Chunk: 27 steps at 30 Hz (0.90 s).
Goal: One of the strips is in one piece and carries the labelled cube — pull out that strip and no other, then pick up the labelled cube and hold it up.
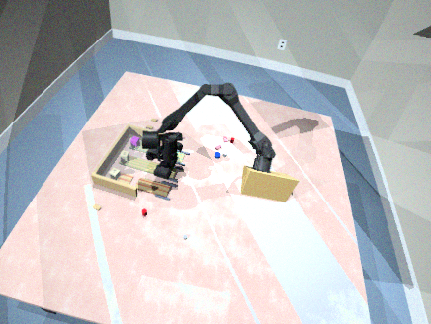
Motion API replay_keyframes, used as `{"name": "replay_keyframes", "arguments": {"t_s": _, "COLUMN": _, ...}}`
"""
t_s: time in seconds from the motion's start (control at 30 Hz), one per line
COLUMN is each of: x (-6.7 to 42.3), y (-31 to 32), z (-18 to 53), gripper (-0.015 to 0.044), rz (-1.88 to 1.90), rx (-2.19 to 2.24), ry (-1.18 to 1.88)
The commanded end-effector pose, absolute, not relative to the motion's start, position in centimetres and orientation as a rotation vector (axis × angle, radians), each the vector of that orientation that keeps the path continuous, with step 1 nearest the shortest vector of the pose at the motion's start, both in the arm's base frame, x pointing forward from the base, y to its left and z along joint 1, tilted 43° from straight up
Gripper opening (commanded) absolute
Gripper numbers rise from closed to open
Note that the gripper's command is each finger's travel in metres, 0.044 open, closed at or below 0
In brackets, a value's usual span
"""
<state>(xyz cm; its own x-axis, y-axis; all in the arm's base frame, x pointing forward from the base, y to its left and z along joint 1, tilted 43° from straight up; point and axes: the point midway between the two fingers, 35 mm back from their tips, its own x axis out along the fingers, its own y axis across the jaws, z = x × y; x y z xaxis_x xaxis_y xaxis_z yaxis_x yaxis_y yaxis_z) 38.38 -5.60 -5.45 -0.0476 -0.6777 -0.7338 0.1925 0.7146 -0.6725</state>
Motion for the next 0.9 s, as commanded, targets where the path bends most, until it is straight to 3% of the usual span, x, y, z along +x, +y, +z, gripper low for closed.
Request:
{"name": "replay_keyframes", "arguments": {"t_s": 0.0, "x": 38.32, "y": -5.89, "z": -5.73, "gripper": 0.0, "rz": -0.745, "rx": -0.431, "ry": 1.462}}
{"name": "replay_keyframes", "arguments": {"t_s": 0.87, "x": 37.48, "y": -5.8, "z": -6.03, "gripper": 0.0, "rz": -0.745, "rx": -0.431, "ry": 1.463}}
